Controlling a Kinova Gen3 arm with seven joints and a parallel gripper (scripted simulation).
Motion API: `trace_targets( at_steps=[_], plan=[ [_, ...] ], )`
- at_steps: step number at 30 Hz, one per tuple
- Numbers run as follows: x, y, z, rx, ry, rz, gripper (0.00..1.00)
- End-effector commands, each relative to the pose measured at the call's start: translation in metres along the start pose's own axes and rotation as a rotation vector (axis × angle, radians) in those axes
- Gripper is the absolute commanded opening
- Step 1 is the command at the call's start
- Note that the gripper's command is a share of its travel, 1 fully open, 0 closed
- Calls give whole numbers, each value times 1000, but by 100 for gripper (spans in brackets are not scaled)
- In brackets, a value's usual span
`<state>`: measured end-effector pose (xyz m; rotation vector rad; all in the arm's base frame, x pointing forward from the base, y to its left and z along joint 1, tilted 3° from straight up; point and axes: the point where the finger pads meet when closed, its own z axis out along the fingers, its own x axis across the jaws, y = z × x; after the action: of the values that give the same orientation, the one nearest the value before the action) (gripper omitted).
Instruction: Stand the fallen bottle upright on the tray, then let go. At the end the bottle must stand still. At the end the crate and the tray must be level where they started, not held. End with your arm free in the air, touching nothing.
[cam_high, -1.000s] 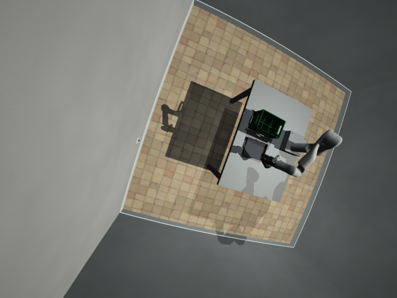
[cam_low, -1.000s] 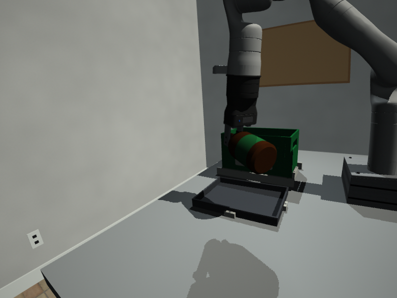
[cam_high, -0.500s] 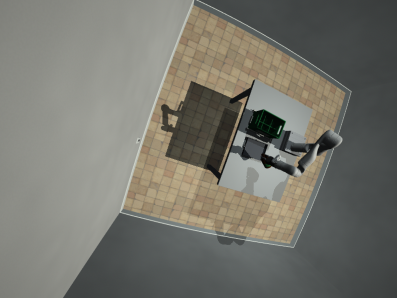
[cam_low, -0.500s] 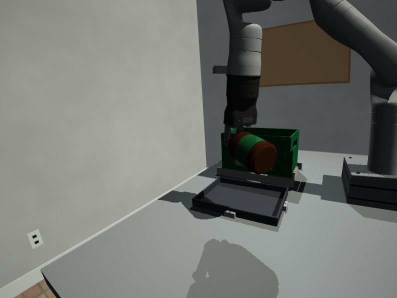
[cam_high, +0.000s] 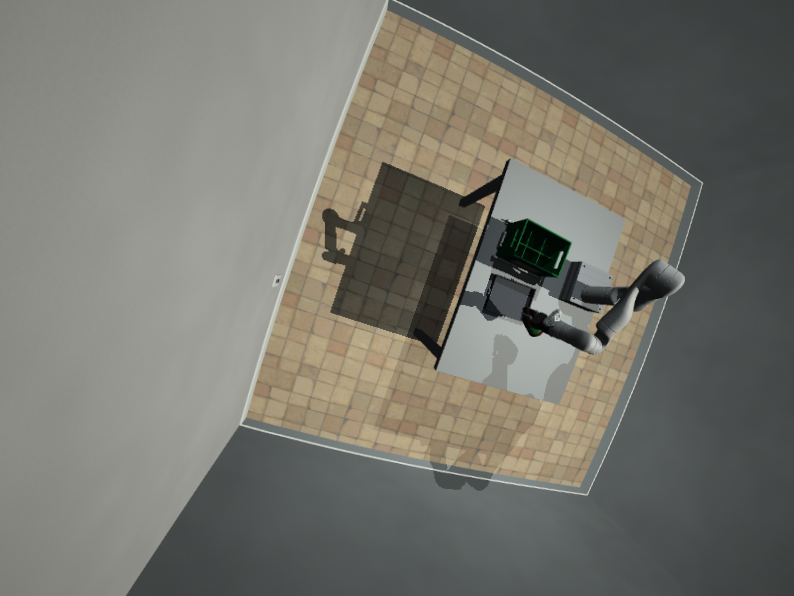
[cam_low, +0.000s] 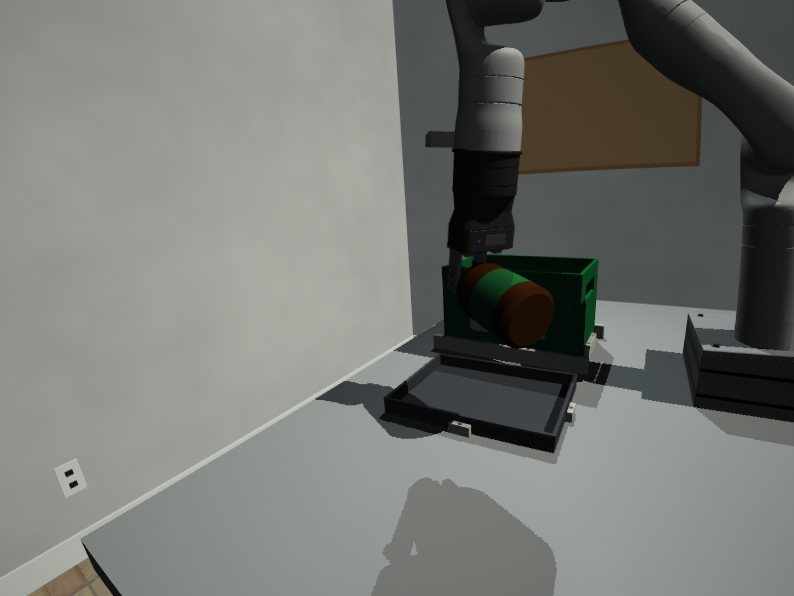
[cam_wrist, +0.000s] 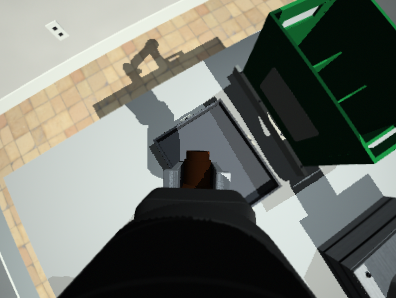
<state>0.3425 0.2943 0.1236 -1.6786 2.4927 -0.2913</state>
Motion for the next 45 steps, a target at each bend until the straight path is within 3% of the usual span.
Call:
trace_targets(
  at_steps=[1,21,36,45],
  plan=[
    [0,0,-1,1,-2,0,0],
    [0,0,0,43,4,0,0],
    [0,1,0,144,2,0,0],
    [0,1,-1,170,-1,0,0]
  ],
)
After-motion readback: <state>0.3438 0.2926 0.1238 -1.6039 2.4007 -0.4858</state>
